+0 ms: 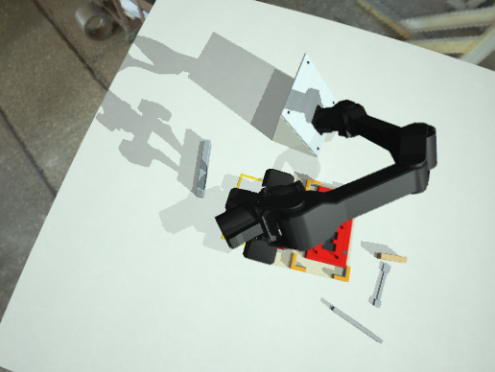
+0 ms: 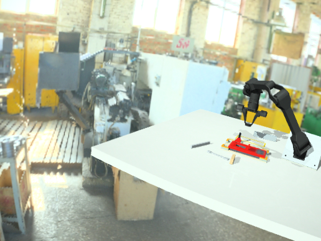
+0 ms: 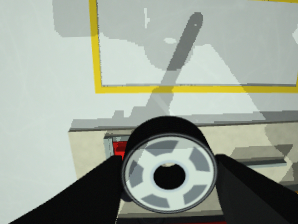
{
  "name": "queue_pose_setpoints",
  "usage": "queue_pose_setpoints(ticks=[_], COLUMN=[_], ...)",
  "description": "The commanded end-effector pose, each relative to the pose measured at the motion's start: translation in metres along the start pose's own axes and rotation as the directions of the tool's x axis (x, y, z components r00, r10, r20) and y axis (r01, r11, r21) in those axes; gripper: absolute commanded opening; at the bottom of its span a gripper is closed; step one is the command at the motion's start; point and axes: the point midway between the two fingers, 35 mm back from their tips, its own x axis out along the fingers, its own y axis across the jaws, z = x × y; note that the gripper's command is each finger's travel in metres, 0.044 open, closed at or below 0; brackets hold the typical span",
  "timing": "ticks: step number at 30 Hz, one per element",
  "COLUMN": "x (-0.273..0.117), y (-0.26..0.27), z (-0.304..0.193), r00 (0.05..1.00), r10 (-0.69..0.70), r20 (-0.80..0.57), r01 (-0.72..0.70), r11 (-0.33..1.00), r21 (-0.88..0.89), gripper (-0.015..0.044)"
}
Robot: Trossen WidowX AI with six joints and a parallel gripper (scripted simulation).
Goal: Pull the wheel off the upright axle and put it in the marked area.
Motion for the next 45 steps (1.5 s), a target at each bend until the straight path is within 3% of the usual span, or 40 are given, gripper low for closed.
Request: queue_pose_setpoints(ticks=[1, 5, 20, 36, 42, 45], x=[0.0, -0.001, 0.022, 0.1, 0.104, 0.1], y=[-0.02, -0.035, -0.036, -0.036, -0.037, -0.035], z=[0.028, 0.048, 0.049, 0.048, 0.047, 0.048], r00=[1.0, 1.0, 1.0, 1.0, 1.0, 1.0], r10=[-0.008, -0.009, -0.009, -0.007, -0.007, -0.011], r20=[-0.003, -0.005, -0.005, -0.008, -0.009, -0.003], r01=[0.008, 0.009, 0.009, 0.007, 0.007, 0.011], r11=[1.0, 1.0, 1.0, 1.0, 1.0, 1.0], r21=[0.003, 0.0, 0.0, -0.001, -0.001, -0.009], gripper=[0.0, 0.0, 0.0, 0.0, 0.0, 0.0079])
